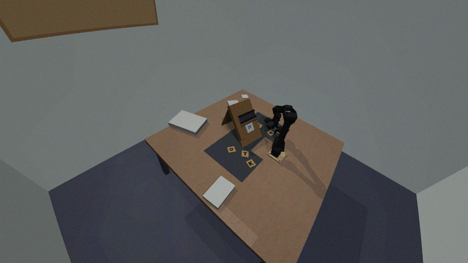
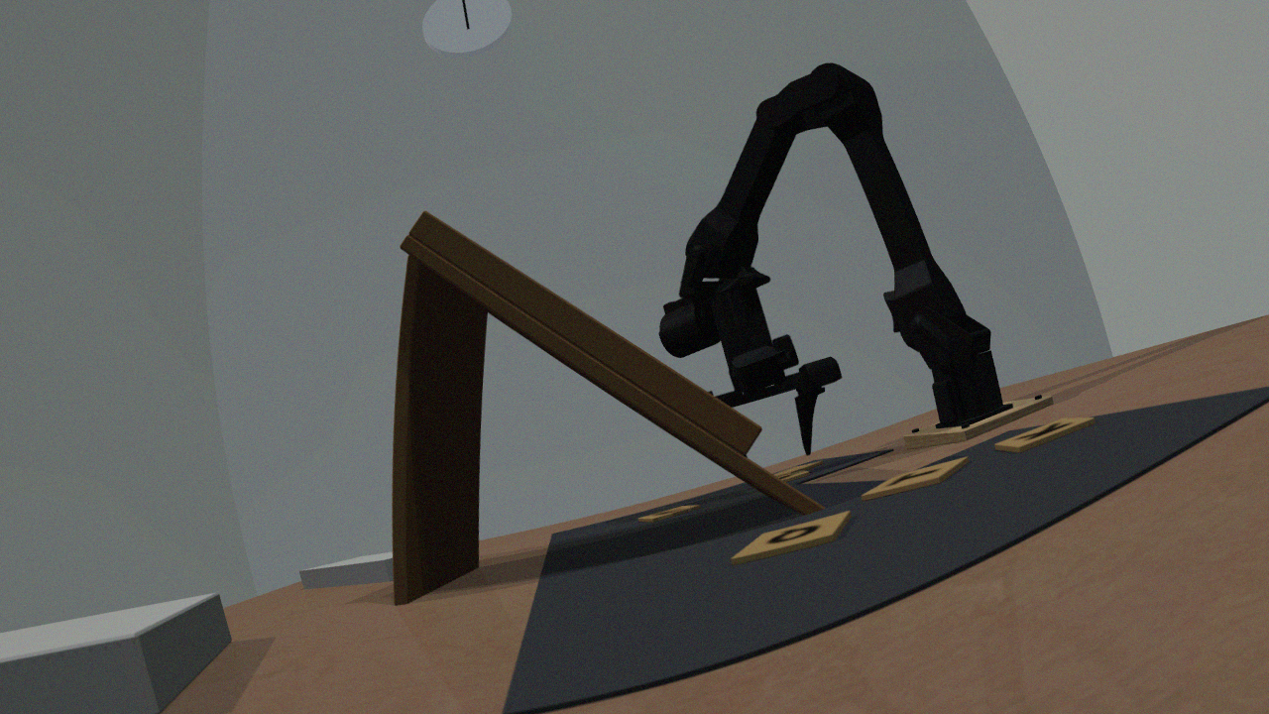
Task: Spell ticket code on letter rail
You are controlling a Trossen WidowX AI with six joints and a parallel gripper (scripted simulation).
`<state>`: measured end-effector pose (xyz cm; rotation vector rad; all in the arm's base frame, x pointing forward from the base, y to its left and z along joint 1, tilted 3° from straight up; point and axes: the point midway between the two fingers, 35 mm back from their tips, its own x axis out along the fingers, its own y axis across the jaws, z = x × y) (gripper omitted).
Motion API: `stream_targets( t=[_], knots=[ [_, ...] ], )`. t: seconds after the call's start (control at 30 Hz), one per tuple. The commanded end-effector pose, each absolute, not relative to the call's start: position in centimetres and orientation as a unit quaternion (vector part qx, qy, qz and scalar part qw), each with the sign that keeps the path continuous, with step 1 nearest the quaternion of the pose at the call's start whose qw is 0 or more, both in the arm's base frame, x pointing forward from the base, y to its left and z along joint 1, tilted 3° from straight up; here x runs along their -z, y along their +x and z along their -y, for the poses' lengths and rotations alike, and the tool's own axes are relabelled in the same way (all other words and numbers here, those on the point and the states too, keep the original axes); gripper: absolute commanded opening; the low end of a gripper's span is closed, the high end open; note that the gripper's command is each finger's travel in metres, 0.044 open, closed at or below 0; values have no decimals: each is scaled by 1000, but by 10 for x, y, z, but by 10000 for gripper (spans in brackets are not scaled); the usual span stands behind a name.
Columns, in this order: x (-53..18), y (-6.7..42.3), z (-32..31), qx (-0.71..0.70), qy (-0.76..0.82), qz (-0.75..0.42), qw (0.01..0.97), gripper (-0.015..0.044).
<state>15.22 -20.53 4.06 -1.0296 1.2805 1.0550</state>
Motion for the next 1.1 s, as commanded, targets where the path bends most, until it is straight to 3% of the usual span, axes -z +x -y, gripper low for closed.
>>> stream_targets(
  t=[0.0,0.87,0.93,1.07],
  knots=[
    [-39,152,205,-447,-435,-545,560,340],
    [-20,152,205,-447,-435,-545,560,340],
    [-20,152,205,-447,-435,-545,560,288],
    [-20,152,205,-447,-435,-545,560,261]
  ],
)
